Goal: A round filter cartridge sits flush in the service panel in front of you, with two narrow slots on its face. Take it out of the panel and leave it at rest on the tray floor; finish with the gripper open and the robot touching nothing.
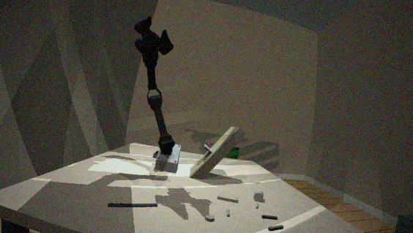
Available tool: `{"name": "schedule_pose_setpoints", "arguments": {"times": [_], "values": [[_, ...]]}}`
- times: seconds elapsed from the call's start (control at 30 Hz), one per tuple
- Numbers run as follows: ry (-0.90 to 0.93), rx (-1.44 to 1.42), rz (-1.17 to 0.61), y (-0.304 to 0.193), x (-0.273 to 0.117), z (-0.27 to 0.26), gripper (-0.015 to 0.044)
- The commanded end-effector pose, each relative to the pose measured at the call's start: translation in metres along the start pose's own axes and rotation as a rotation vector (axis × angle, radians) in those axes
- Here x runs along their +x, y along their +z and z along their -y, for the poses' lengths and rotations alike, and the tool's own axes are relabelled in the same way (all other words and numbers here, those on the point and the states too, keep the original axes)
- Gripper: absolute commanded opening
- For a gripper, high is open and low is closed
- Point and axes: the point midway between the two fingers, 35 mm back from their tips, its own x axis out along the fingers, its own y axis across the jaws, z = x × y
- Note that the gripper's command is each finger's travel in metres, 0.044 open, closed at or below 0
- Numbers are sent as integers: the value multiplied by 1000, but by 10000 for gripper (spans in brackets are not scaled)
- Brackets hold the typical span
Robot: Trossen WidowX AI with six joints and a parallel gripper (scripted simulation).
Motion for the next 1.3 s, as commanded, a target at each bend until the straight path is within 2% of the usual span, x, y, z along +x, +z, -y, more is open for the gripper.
{"name": "schedule_pose_setpoints", "arguments": {"times": [0.0, 0.33, 0.57, 0.8, 1.0, 1.27], "values": [[-4, 1, 3, 2, 2, 1, 374], [-258, 10, 134, 99, 70, 85, 111], [-535, -49, 168, 141, 101, 197, 106], [-800, -164, 79, 137, 99, 307, 106], [-1008, -287, -91, 106, 71, 392, 106], [-1242, -521, -366, 53, -3, 487, 106]]}}
